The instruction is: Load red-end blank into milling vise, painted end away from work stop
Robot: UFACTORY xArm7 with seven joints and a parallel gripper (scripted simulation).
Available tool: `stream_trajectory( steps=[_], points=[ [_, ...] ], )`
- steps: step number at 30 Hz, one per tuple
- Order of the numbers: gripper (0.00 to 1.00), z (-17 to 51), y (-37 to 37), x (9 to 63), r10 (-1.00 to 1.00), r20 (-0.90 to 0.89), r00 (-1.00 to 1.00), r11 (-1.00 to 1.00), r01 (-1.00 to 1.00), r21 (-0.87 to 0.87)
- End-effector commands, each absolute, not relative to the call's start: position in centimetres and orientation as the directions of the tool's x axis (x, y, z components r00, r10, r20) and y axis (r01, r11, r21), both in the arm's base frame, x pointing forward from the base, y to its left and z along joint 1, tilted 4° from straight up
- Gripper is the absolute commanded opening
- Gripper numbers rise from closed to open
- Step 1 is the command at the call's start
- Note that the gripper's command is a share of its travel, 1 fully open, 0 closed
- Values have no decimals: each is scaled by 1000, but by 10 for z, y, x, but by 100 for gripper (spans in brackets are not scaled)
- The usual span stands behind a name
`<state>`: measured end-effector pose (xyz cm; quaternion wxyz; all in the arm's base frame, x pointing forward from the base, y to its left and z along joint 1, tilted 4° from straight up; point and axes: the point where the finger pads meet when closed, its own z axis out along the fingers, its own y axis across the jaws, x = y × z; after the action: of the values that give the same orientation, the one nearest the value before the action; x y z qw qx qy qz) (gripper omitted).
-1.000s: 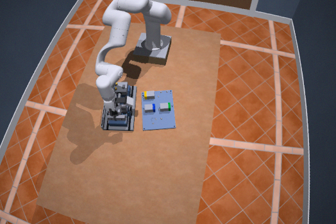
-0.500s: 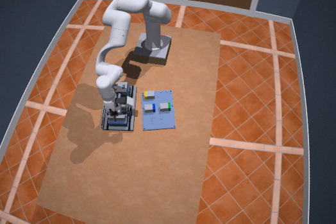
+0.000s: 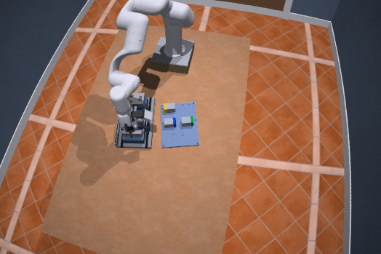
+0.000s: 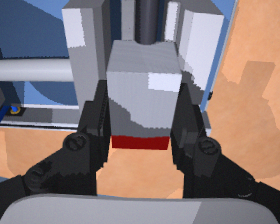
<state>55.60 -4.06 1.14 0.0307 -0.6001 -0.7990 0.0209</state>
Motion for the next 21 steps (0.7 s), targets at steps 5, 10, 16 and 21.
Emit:
stream_trajectory(
  steps=[5,10,16,21],
  points=[
    [0,13,-38,559,960,22,-278,279,958,-65],
    [0,13,-36,559,960,22,-278,279,958,-65],
    [0,13,-36,559,960,22,-278,279,958,-65],
    [0,13,-36,559,960,22,-278,279,958,-65]
  ],
)
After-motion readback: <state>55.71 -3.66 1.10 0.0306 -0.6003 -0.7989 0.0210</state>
